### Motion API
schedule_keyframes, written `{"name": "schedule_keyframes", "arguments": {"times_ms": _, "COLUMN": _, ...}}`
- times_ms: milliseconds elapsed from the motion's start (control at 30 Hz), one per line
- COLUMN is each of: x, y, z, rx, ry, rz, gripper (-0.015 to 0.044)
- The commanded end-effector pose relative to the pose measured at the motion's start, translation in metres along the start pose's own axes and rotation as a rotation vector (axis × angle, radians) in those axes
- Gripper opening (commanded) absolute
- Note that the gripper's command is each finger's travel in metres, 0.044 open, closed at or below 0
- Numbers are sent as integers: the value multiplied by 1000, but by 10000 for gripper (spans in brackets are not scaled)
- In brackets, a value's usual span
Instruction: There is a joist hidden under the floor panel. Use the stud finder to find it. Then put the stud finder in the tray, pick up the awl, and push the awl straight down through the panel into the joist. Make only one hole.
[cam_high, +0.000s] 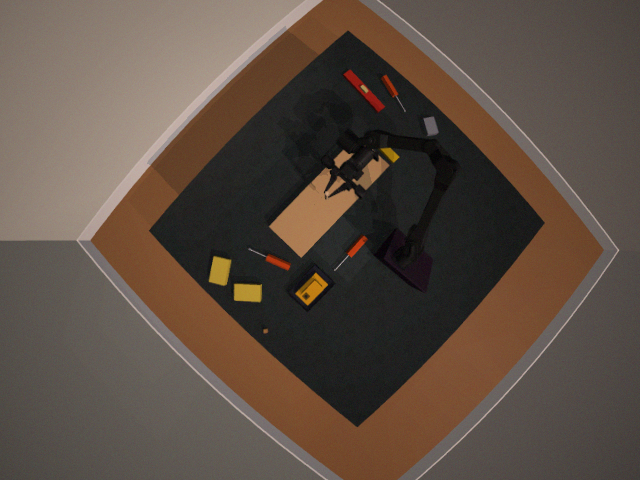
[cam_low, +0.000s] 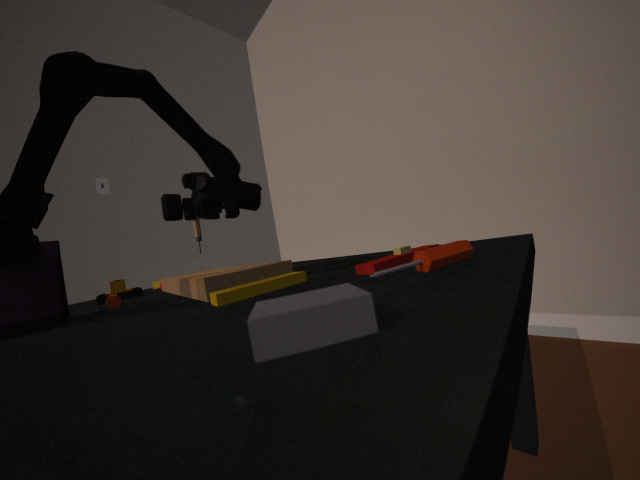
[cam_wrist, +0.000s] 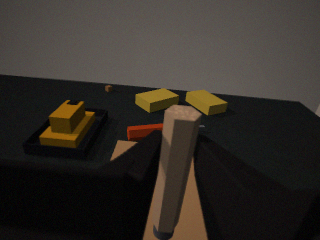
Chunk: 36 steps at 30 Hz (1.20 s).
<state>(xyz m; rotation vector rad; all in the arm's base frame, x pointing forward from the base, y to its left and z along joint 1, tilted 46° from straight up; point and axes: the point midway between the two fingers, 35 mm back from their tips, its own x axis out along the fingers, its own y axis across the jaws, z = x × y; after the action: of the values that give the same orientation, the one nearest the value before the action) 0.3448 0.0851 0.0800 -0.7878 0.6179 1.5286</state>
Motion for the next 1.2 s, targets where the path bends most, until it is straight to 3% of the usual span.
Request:
{"name": "schedule_keyframes", "arguments": {"times_ms": 0, "x": 0, "y": -2, "z": 1, "rx": -13, "ry": -12, "rz": -5, "gripper": 0}}
{"name": "schedule_keyframes", "arguments": {"times_ms": 1167, "x": 4, "y": -2, "z": -38, "rx": -13, "ry": -10, "rz": -5, "gripper": 0}}
